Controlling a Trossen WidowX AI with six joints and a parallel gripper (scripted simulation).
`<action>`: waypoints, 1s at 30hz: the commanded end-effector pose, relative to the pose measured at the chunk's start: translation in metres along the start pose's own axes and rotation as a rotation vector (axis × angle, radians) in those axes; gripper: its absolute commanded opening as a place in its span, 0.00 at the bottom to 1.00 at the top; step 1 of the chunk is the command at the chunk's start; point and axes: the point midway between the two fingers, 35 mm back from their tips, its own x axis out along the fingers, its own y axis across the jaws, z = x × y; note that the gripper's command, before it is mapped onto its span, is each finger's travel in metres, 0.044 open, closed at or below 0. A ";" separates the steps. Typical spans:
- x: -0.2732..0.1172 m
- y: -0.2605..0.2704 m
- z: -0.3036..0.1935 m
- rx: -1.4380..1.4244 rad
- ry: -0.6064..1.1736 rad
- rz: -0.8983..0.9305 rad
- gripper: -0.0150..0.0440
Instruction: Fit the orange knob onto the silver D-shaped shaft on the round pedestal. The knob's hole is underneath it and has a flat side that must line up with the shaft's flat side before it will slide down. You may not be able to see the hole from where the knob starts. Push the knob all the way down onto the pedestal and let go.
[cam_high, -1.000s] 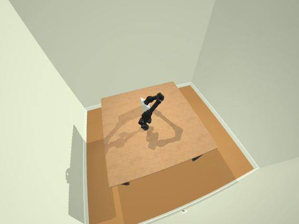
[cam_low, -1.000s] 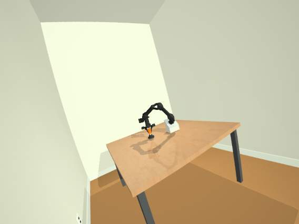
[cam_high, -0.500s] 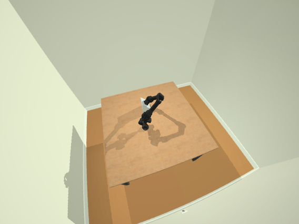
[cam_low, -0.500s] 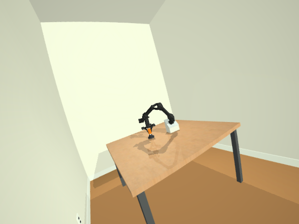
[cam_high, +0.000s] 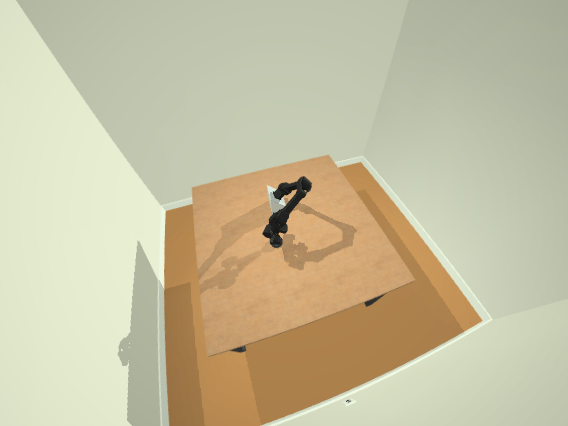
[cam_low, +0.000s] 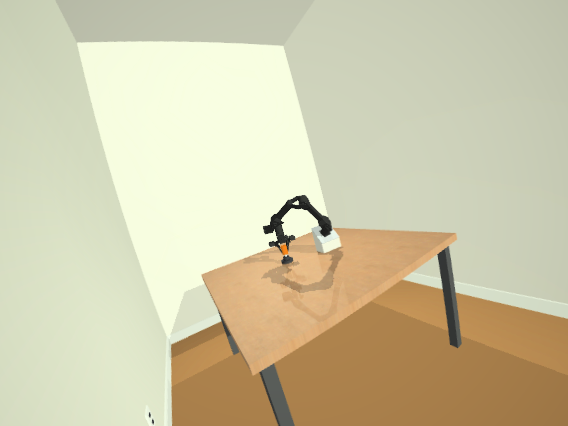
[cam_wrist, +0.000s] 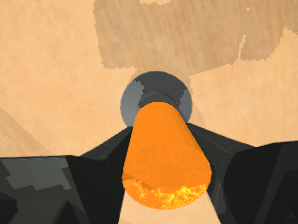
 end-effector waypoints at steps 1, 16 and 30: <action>-0.003 0.000 0.000 -0.012 0.003 0.000 0.25; 0.000 -0.001 -0.001 -0.212 0.003 0.000 0.25; 0.001 0.000 0.000 -0.212 0.003 0.000 0.25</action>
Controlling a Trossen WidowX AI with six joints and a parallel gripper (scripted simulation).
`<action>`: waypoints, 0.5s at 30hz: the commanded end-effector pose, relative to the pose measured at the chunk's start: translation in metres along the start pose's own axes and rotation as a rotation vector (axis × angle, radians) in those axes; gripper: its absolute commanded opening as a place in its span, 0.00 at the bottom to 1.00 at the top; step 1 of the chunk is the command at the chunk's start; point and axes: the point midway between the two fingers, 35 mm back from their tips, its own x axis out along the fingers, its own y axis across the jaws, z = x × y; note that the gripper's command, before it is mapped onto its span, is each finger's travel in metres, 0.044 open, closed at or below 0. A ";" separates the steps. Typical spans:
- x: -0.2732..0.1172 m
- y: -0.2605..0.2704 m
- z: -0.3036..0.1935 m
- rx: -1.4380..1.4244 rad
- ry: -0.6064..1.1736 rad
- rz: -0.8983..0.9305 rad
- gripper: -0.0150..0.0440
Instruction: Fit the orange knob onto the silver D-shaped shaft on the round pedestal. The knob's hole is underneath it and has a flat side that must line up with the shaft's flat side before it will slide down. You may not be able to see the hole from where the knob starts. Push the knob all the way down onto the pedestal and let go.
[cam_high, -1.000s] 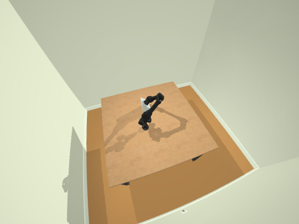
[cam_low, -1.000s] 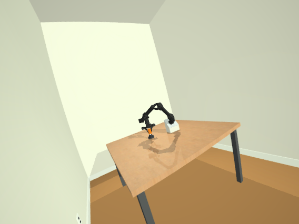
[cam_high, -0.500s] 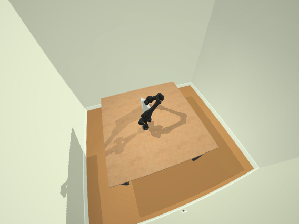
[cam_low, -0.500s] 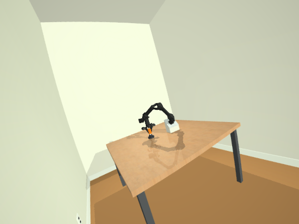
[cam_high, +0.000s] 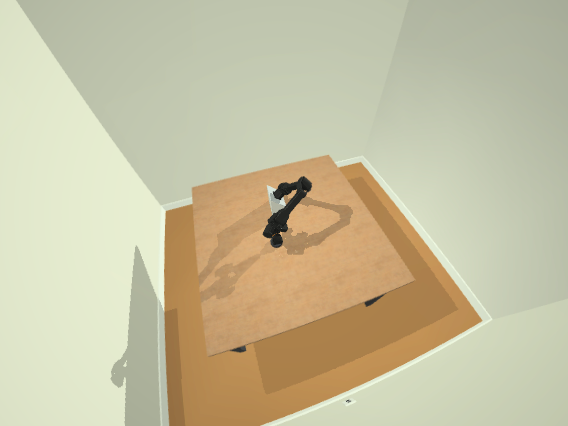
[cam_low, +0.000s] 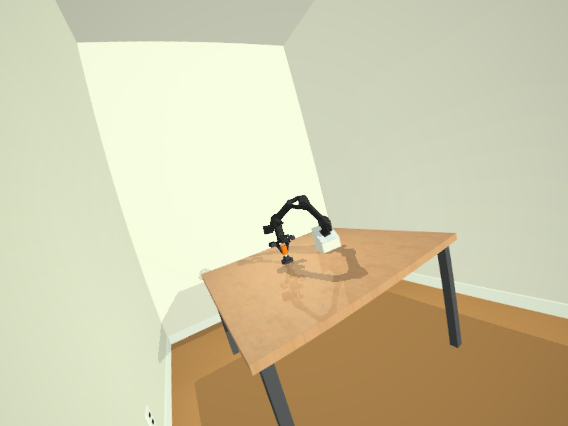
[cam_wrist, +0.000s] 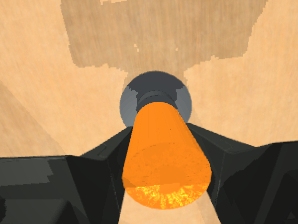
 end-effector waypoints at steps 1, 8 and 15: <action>-0.001 0.000 0.000 -0.004 0.002 0.000 0.25; -0.004 0.000 0.000 -0.058 0.002 0.000 0.25; -0.001 0.001 0.000 -0.213 0.002 0.000 0.25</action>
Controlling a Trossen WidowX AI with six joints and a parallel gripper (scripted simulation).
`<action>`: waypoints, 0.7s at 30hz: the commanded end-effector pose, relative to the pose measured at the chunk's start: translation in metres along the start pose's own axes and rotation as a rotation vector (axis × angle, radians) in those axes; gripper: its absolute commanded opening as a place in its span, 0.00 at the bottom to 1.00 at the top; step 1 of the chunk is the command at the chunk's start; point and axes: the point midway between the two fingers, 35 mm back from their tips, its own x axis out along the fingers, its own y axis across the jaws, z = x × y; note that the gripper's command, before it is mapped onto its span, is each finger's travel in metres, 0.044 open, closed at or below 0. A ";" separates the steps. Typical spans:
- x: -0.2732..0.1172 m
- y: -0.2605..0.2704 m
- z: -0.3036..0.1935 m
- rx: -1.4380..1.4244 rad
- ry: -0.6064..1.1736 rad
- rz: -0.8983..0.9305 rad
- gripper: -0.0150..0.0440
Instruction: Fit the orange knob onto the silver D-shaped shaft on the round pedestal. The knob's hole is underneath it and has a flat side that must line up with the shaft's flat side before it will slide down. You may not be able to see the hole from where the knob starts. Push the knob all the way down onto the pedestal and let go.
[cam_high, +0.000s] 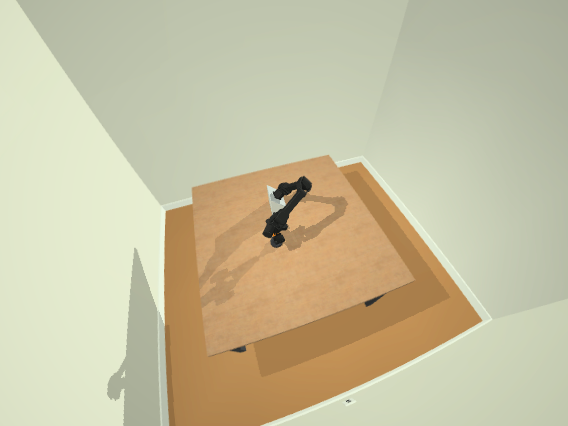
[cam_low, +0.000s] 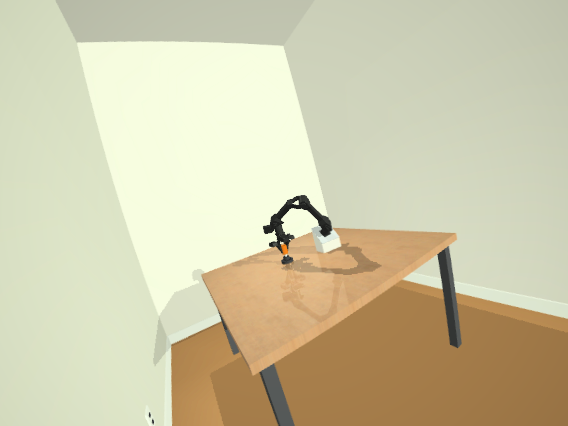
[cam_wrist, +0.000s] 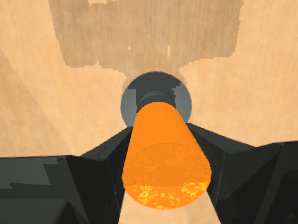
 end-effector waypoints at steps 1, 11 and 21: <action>0.001 0.000 -0.001 -0.046 0.003 0.001 0.25; 0.002 -0.001 -0.001 -0.046 0.003 0.001 0.25; 0.003 0.000 -0.001 -0.046 0.003 0.001 0.25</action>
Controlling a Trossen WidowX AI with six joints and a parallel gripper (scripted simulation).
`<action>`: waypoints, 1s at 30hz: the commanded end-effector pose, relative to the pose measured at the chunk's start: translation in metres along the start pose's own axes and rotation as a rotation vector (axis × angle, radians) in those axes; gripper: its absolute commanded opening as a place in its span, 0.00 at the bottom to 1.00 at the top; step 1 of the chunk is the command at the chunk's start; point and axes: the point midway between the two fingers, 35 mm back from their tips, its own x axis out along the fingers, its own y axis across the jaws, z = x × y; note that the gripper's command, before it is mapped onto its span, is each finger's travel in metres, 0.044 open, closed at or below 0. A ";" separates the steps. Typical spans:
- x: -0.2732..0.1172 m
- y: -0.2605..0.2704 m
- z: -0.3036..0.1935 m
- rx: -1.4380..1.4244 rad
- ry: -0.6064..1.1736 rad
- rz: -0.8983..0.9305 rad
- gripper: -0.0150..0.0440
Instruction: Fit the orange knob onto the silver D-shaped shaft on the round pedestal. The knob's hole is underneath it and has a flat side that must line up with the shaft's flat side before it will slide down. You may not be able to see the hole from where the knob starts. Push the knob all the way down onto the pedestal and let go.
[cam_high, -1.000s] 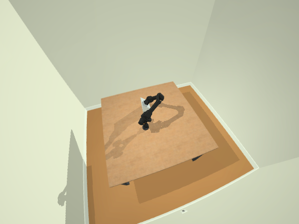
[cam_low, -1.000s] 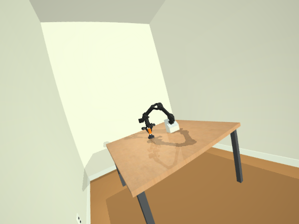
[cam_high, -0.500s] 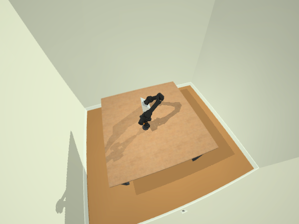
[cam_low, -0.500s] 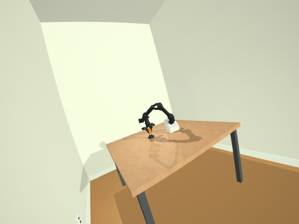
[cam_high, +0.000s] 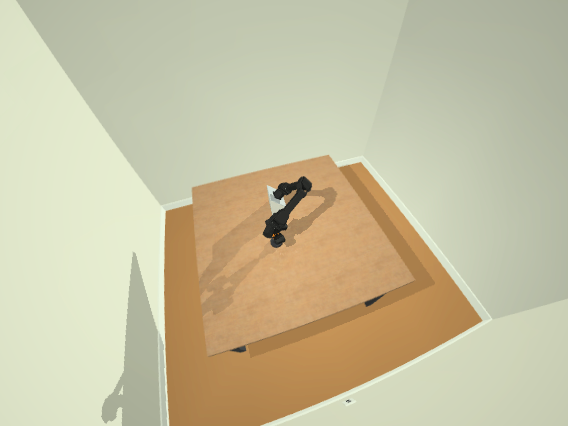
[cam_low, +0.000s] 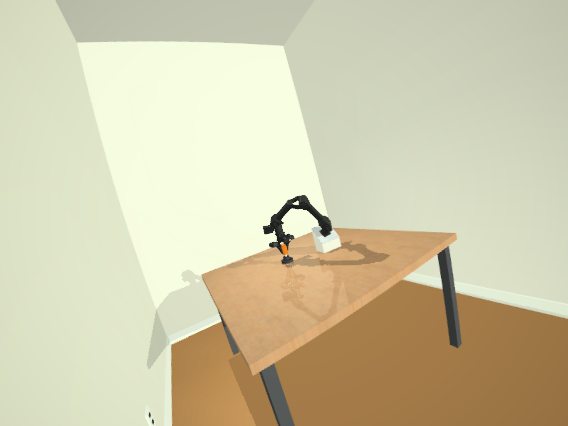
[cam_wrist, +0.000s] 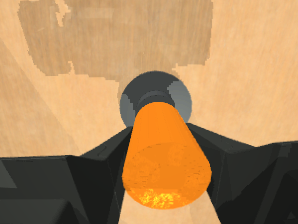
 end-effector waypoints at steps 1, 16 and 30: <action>0.000 0.001 0.000 -0.003 0.001 0.001 0.25; -0.004 0.000 0.000 -0.057 0.001 0.001 0.25; 0.001 0.000 0.000 -0.213 0.001 0.001 0.25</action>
